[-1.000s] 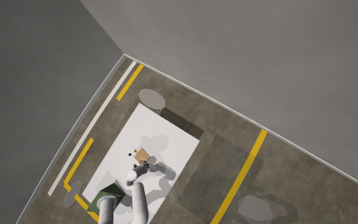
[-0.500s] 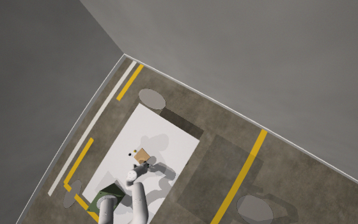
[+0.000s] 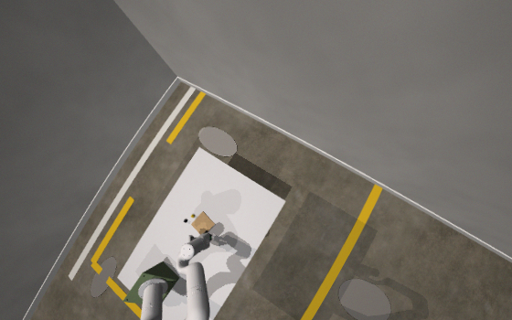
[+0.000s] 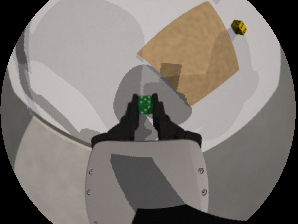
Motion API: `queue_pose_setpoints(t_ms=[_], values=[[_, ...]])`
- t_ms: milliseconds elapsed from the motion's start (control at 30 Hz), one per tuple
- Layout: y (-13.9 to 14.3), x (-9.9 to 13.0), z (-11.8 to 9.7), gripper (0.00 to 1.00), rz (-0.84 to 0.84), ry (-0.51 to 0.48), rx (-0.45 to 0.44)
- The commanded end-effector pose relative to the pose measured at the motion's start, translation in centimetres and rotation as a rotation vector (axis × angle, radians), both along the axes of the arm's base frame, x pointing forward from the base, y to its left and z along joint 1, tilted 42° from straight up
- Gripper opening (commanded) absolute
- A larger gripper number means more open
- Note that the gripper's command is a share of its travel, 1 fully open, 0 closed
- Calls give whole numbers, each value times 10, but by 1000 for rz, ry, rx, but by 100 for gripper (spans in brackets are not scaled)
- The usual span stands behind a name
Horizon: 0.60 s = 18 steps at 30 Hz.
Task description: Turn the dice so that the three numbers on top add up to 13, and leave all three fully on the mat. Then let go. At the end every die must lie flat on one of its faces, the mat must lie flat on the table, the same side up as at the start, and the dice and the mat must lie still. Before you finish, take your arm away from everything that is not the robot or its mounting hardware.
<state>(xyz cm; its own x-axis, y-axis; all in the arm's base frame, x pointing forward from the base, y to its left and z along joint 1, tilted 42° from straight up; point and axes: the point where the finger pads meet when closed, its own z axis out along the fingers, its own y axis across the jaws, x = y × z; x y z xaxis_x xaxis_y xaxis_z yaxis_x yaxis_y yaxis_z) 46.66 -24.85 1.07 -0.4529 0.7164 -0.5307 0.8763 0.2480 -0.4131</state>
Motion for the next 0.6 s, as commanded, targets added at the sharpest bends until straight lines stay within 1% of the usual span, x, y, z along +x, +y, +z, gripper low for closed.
queue_pose_setpoints(t_ms=[0,200,267,400,567], values=[[19,6,22,15,0,-1,0],[45,12,52,15,0,-1,0],[45,12,52,15,0,-1,0],[52,14,59,15,0,-1,0],[52,14,59,15,0,-1,0]])
